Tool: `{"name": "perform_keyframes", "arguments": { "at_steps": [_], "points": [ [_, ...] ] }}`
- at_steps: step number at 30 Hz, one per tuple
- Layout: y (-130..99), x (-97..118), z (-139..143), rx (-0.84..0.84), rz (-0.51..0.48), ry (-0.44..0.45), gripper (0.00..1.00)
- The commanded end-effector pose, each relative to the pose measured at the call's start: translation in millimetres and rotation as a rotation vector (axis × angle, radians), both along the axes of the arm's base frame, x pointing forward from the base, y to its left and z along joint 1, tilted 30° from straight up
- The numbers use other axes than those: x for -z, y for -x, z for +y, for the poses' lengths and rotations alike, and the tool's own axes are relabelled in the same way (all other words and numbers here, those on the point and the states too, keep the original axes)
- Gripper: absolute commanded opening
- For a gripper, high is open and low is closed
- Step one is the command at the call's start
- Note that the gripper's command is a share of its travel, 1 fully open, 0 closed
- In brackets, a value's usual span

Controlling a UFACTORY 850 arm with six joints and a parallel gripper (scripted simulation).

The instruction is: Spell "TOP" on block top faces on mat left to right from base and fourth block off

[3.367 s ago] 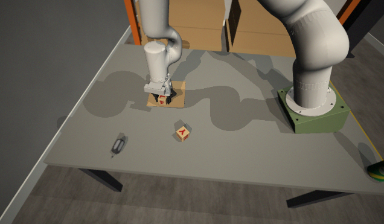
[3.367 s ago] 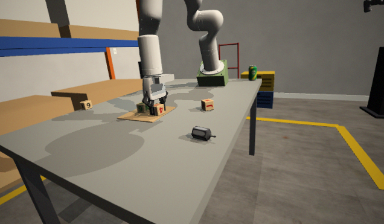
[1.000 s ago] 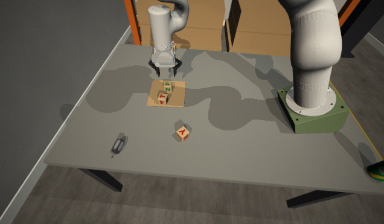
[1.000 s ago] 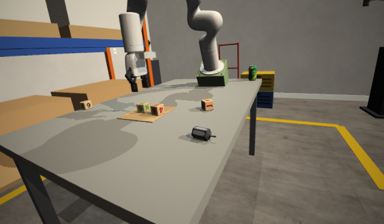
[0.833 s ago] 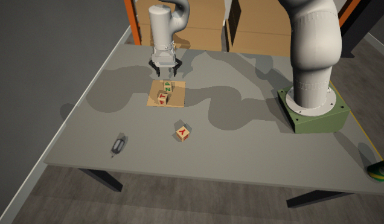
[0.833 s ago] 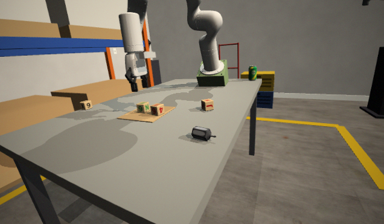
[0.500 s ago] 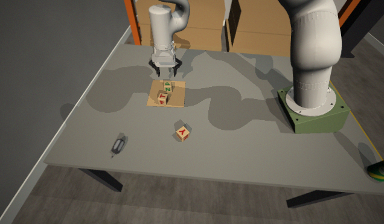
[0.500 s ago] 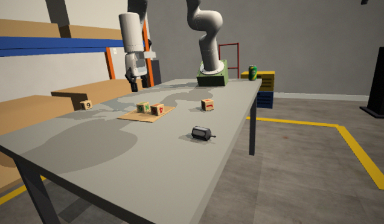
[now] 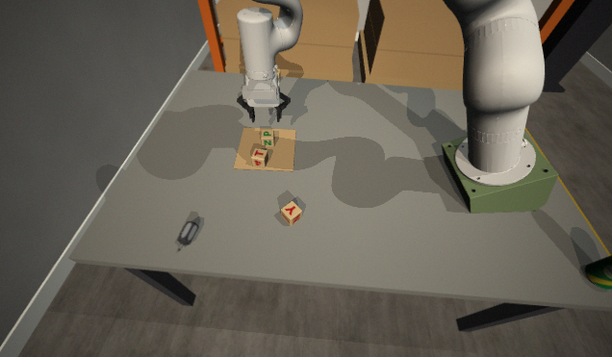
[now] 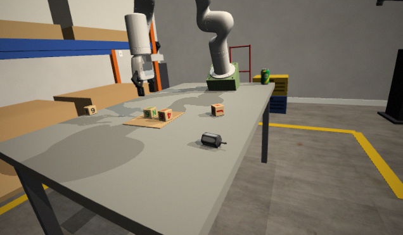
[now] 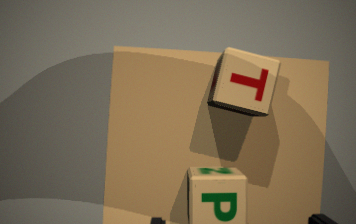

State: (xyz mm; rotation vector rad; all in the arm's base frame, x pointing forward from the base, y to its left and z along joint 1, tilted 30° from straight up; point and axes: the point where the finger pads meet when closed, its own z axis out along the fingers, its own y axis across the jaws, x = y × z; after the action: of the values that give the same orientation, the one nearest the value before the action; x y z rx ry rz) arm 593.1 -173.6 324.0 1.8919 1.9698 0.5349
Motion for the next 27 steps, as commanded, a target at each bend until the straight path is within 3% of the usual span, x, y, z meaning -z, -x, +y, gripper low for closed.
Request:
{"name": "perform_keyframes", "arguments": {
  "at_steps": [1, 27],
  "points": [
    [-1, -1, 0, 0.000, -0.002, 0.001, 0.87],
    [-12, 19, 0, 0.000, -0.002, 0.000, 0.87]
  ]
}}
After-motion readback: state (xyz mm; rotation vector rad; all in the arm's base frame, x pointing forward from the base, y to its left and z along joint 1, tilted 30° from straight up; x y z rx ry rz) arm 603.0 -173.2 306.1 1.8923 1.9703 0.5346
